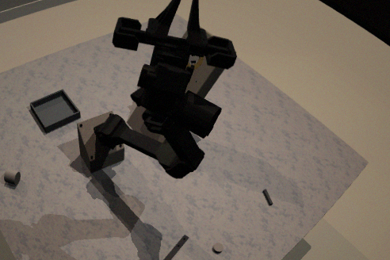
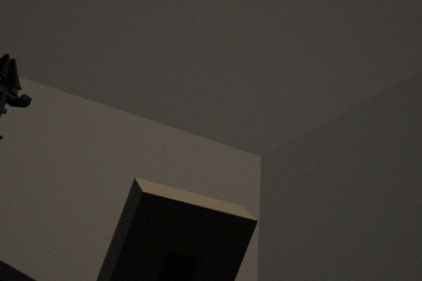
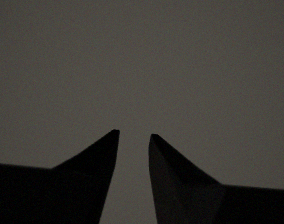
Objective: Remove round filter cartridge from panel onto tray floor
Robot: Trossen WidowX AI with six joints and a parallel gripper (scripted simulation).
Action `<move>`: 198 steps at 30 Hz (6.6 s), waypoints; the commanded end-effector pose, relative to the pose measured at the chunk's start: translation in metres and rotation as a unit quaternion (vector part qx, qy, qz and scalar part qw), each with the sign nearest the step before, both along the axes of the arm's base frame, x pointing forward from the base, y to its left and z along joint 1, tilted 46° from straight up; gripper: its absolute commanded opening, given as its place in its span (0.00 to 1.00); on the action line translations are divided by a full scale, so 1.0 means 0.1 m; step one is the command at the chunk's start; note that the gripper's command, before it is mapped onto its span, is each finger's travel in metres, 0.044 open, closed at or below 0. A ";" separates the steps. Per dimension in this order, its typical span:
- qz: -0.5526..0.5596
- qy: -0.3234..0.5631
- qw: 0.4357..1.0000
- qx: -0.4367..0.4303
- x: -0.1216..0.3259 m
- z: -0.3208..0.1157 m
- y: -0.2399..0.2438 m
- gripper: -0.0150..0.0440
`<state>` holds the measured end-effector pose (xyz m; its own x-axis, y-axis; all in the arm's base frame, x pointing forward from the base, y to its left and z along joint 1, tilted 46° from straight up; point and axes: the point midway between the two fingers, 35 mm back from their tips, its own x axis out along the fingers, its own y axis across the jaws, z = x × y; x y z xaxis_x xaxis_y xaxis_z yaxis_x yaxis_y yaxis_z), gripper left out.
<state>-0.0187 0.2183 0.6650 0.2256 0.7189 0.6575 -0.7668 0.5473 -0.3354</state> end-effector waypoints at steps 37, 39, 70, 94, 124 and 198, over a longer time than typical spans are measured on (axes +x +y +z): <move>-0.446 0.573 0.675 -0.134 2.74 -4.51 0.41 0.41; -0.480 0.586 0.644 -0.107 2.83 -4.69 0.20 0.41; -0.607 0.595 0.527 0.010 3.10 -5.34 -0.73 0.41; -0.607 0.593 0.529 0.011 3.40 -5.50 -0.90 0.41; -0.607 0.592 0.530 0.011 3.45 -5.53 -0.93 0.41; -0.627 0.565 0.531 -0.083 3.59 -5.61 -1.01 0.25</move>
